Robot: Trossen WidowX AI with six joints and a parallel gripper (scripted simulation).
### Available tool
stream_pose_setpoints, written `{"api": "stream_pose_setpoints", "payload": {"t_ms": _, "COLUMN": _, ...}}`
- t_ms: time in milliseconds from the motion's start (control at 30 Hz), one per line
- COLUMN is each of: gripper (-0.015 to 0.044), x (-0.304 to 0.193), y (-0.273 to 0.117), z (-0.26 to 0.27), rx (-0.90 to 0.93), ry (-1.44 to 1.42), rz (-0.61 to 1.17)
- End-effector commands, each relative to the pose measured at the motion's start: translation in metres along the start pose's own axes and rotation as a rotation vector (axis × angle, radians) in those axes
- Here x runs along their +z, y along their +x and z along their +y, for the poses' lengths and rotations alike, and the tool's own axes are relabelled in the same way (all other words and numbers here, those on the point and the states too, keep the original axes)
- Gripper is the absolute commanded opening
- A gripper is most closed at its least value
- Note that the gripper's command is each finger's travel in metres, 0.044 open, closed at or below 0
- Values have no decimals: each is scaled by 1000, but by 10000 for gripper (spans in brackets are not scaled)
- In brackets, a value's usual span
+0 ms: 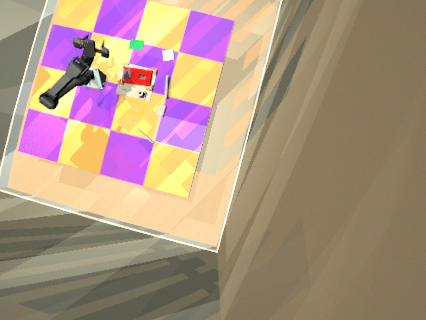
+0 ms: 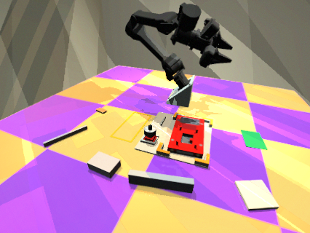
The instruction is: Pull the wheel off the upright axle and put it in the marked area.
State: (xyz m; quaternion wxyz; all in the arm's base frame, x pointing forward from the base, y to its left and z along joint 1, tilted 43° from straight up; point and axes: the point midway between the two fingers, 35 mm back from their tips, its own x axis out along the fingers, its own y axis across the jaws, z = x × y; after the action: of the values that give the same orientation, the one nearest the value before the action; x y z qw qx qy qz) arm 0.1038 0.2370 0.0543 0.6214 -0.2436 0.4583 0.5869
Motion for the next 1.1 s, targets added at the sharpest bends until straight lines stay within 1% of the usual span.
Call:
{"api": "stream_pose_setpoints", "payload": {"t_ms": 0, "gripper": 374, "x": 0, "y": 0, "z": -2, "rx": -8, "ry": 20, "rz": 5}}
{"api": "stream_pose_setpoints", "payload": {"t_ms": 33, "gripper": 348, "x": 1, "y": -1, "z": -8, "rx": -31, "ry": 80, "rz": 19}}
{"api": "stream_pose_setpoints", "payload": {"t_ms": 100, "gripper": 300, "x": 1, "y": -6, "z": -32, "rx": -120, "ry": 300, "rz": 64}}
{"api": "stream_pose_setpoints", "payload": {"t_ms": 233, "gripper": 300, "x": -3, "y": -22, "z": -81, "rx": -337, "ry": 771, "rz": 124}}
{"api": "stream_pose_setpoints", "payload": {"t_ms": 367, "gripper": 300, "x": -15, "y": -45, "z": -132, "rx": -583, "ry": 1209, "rz": 125}}
{"api": "stream_pose_setpoints", "payload": {"t_ms": 567, "gripper": 300, "x": -32, "y": -73, "z": -176, "rx": -843, "ry": 1593, "rz": 74}}
{"api": "stream_pose_setpoints", "payload": {"t_ms": 800, "gripper": 300, "x": -56, "y": -112, "z": -219, "rx": -1219, "ry": 2017, "rz": -90}}
{"api": "stream_pose_setpoints", "payload": {"t_ms": 933, "gripper": 300, "x": -69, "y": -133, "z": -239, "rx": -1433, "ry": 2192, "rz": -236}}
{"api": "stream_pose_setpoints", "payload": {"t_ms": 1067, "gripper": 300, "x": -81, "y": -155, "z": -256, "rx": -1641, "ry": 2318, "rz": -421}}
